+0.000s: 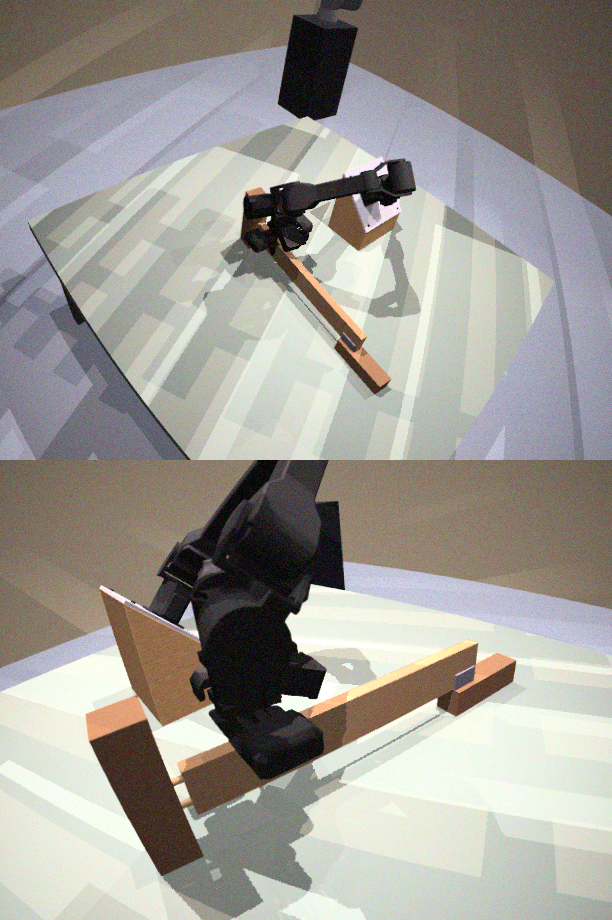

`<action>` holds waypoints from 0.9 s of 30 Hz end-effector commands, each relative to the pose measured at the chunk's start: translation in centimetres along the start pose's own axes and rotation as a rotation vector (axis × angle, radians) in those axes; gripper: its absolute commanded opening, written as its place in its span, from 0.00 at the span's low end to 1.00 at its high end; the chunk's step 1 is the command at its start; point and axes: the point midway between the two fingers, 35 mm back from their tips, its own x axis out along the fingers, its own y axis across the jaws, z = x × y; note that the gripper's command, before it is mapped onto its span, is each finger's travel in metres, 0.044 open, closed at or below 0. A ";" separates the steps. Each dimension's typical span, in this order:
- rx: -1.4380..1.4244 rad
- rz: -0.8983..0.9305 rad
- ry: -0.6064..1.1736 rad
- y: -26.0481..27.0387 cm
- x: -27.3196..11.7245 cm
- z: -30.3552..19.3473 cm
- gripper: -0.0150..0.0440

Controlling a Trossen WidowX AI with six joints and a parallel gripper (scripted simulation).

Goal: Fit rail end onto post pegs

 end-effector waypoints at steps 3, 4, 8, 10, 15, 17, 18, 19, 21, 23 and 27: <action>0.002 -0.005 -0.001 -0.1 -0.2 -0.3 0.25; 0.002 -0.005 -0.001 -0.1 -0.2 -0.3 0.25; 0.002 -0.005 -0.001 -0.1 -0.1 -0.5 0.25; 0.002 -0.005 -0.001 -0.1 -0.1 -0.5 0.25; 0.002 -0.005 -0.001 -0.1 -0.1 -0.7 0.25; 0.002 -0.005 -0.001 -0.1 -0.1 -0.7 0.25; 0.002 -0.005 -0.001 -0.1 -0.1 -0.8 0.25; 0.002 -0.005 -0.001 -0.1 -0.1 -0.8 0.25; 0.002 -0.005 -0.001 -0.1 -0.1 -0.9 0.25; 0.002 -0.005 -0.001 -0.1 -0.1 -0.9 0.25; 0.002 -0.005 0.000 -0.1 -0.1 -1.1 0.25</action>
